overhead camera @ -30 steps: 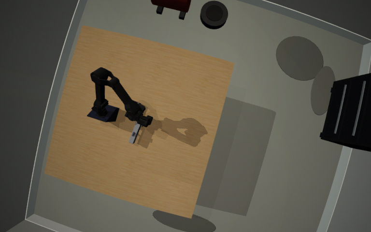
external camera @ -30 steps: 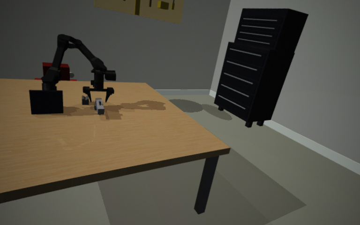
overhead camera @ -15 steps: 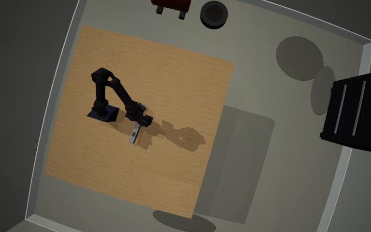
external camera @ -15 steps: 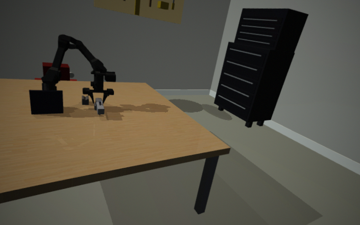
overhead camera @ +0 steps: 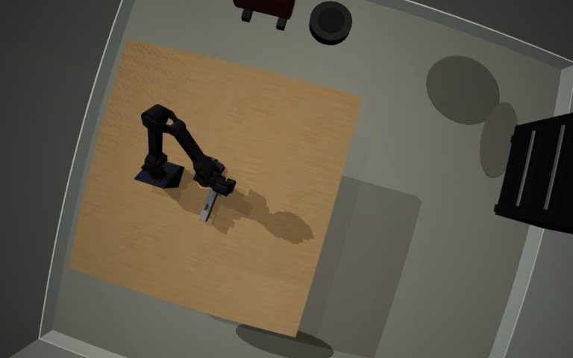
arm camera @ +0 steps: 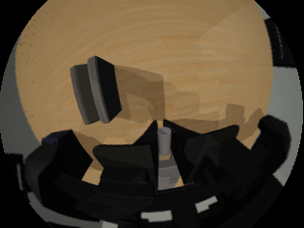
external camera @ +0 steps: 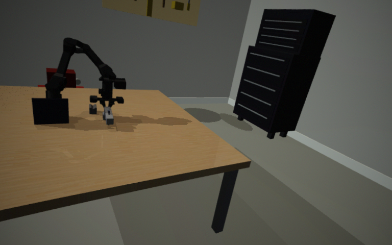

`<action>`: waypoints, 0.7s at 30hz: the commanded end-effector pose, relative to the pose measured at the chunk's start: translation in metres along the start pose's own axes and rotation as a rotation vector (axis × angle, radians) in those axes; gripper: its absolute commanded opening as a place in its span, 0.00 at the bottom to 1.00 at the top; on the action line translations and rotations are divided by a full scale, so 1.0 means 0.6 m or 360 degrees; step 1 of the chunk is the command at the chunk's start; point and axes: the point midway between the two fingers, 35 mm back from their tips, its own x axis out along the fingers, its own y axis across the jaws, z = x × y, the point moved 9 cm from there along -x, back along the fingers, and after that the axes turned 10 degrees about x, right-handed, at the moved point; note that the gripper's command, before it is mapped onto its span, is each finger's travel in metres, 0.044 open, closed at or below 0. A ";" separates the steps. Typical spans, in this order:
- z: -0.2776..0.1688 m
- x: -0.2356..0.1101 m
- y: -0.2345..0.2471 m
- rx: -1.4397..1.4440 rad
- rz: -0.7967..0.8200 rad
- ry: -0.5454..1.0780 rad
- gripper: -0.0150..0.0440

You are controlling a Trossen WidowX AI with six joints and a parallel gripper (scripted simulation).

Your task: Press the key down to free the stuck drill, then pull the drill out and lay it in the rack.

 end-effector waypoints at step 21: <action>0.045 -0.002 0.006 0.0003 0.0000 -0.0008 0.25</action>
